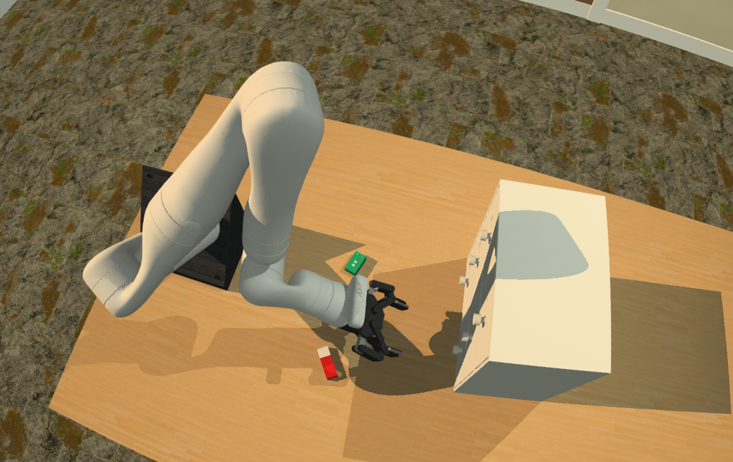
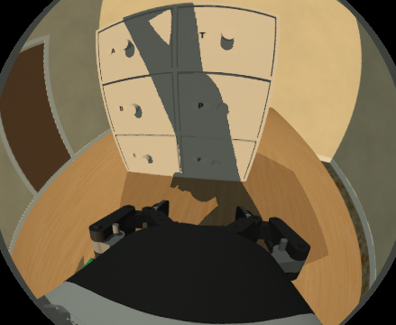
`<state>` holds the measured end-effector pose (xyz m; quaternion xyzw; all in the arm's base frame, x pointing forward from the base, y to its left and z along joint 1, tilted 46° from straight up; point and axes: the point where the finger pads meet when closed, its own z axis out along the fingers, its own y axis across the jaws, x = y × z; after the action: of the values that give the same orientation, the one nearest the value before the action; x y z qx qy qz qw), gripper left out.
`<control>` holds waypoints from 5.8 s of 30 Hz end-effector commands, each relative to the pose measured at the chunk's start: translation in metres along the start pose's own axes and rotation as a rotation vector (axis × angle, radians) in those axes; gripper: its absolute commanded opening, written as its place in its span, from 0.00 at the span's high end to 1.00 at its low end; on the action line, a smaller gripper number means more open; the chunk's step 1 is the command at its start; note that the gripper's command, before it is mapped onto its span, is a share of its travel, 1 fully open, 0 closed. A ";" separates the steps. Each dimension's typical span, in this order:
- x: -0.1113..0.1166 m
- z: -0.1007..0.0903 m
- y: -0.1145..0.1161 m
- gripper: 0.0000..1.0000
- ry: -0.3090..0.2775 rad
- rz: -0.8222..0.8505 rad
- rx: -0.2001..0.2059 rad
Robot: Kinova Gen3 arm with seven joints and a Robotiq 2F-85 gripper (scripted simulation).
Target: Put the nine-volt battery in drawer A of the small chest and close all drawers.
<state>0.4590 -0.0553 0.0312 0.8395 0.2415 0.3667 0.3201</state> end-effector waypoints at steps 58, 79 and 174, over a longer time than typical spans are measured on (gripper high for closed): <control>0.001 0.000 0.000 0.00 0.002 0.000 0.000; 0.045 -0.040 0.000 0.00 0.013 0.009 -0.016; 0.056 -0.077 0.001 0.00 -0.203 0.007 -0.011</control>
<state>0.4324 -0.0001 0.0955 0.8703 0.2020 0.2801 0.3510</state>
